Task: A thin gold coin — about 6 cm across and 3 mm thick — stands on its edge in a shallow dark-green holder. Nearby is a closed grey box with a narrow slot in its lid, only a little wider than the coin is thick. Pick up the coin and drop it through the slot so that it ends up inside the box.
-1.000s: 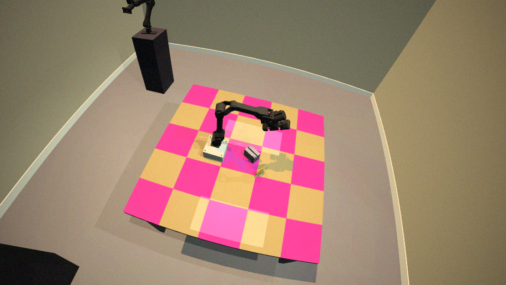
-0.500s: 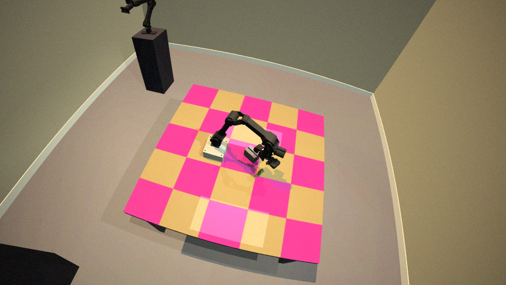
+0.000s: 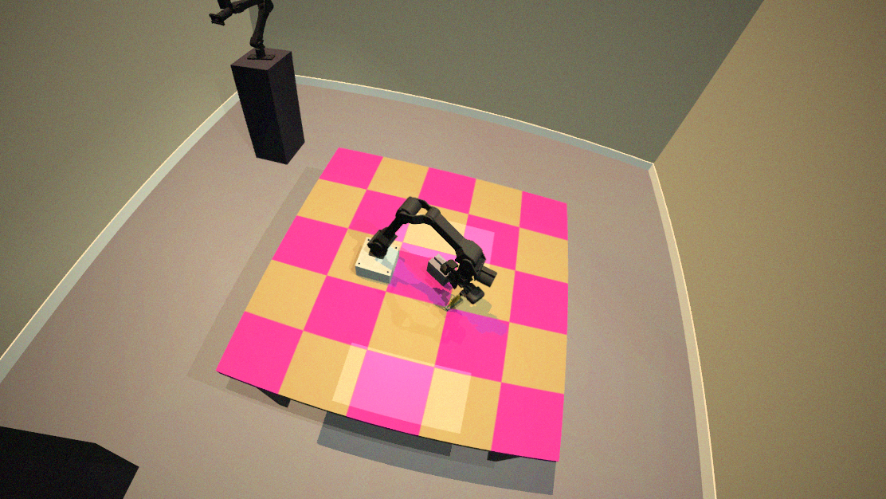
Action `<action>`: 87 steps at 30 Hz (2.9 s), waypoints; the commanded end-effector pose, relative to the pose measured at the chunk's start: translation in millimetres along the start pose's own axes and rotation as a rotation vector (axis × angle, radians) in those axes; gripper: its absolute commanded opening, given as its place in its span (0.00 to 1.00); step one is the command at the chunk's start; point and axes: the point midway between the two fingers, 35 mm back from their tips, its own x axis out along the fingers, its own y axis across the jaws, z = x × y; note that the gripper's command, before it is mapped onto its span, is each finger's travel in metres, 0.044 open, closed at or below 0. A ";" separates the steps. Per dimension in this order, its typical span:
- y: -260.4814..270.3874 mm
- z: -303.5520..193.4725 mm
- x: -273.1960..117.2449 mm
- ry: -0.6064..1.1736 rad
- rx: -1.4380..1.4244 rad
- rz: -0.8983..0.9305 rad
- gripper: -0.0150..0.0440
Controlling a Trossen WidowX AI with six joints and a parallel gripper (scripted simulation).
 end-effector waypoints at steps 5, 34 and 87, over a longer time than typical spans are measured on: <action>-0.6 -3.8 18.2 0.003 -0.002 -0.007 0.53; -2.9 -3.2 61.7 0.003 -0.002 -0.007 0.53; -6.0 -1.5 52.8 0.001 0.018 -0.016 0.25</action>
